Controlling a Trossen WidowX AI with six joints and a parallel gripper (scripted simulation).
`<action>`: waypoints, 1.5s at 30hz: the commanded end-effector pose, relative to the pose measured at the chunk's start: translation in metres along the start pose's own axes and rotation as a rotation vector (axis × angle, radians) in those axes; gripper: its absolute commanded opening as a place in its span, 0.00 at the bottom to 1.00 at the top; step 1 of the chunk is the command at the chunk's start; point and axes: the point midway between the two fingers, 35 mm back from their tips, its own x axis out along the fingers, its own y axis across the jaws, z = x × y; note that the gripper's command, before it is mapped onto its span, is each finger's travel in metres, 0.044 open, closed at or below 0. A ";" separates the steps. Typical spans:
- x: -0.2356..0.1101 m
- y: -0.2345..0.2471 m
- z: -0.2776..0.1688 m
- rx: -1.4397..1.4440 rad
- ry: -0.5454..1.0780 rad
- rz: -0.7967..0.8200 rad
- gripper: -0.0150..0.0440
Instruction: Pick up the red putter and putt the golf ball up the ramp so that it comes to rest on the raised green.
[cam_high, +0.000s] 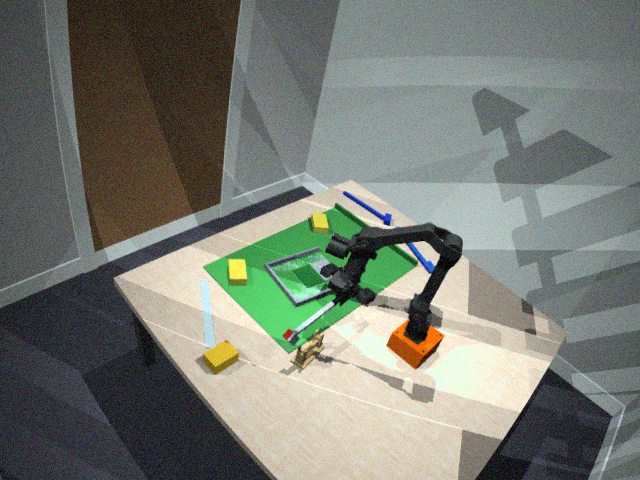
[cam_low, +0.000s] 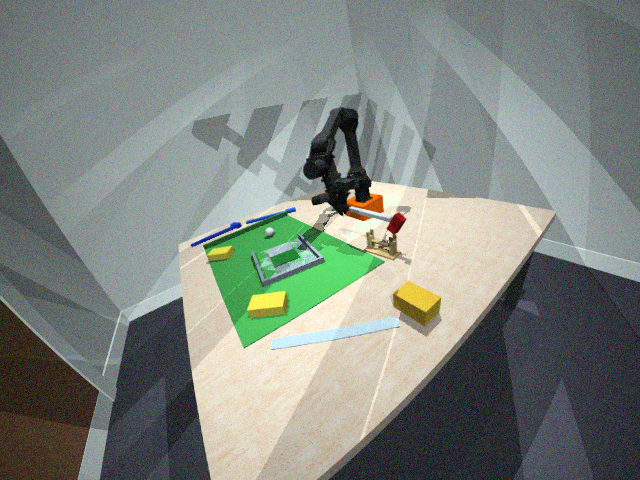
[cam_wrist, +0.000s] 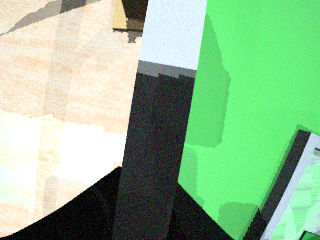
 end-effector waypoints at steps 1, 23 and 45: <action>-0.007 -0.012 -0.015 0.090 0.010 -0.022 0.25; -0.033 -0.042 -0.114 0.553 0.042 -0.104 0.25; -0.068 -0.027 -0.229 1.071 0.143 -0.186 0.25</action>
